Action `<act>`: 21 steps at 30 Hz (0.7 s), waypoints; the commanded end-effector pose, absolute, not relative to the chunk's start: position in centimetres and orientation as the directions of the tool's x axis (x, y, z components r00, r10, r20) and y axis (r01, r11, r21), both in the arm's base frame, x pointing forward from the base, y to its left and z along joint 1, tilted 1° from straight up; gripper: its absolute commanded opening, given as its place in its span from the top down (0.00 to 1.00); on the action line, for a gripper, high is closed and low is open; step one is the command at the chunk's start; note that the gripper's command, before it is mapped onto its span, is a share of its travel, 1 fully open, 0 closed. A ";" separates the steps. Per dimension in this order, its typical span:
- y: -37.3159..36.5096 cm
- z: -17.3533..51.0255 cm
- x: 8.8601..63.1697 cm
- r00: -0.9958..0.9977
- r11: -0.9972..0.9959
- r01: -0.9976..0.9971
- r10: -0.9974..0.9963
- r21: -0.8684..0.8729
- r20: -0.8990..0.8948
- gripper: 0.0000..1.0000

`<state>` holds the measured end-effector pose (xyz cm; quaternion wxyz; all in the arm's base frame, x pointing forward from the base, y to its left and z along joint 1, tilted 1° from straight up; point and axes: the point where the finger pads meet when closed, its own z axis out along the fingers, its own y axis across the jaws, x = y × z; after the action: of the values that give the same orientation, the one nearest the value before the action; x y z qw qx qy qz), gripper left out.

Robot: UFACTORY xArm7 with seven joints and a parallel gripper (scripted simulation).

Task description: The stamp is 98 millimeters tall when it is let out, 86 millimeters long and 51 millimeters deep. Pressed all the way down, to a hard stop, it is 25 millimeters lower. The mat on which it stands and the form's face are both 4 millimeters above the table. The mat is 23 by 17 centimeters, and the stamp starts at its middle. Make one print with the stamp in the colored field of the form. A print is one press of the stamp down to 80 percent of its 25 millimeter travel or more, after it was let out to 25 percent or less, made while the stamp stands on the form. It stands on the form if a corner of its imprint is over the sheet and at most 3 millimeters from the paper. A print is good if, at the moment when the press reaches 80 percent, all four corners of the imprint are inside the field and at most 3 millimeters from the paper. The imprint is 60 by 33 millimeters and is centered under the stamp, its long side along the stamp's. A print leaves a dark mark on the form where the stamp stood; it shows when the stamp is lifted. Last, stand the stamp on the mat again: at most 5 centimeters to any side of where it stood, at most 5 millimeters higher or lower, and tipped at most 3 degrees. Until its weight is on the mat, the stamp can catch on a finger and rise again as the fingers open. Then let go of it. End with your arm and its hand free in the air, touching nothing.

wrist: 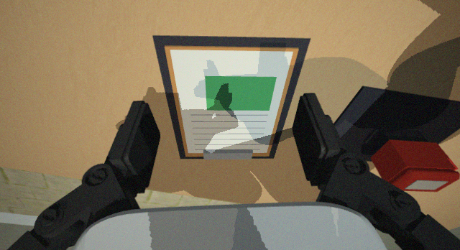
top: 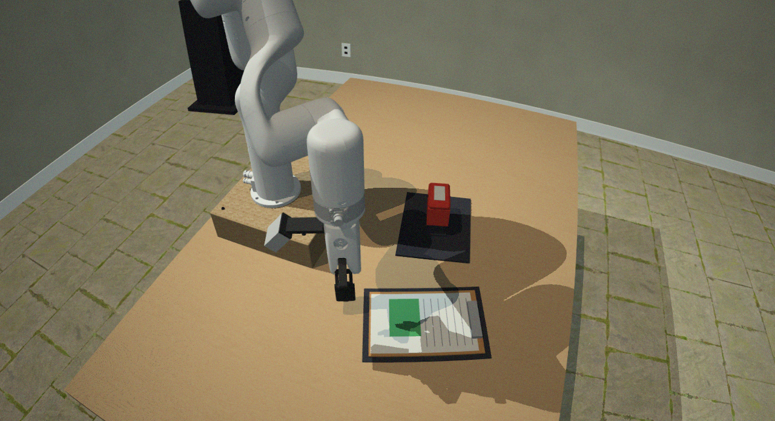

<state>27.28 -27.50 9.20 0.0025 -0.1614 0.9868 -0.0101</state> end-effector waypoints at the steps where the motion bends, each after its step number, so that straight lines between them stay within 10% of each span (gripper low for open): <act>1: -27.6 9.3 27.4 -0.948 0.948 -0.319 -0.319 -0.024 -0.004 0.00; 21: -27.5 10.0 27.5 -0.886 0.886 -0.463 -0.464 -0.024 -0.002 0.00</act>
<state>27.30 -27.47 9.34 0.0020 -0.1808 0.9835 -0.0103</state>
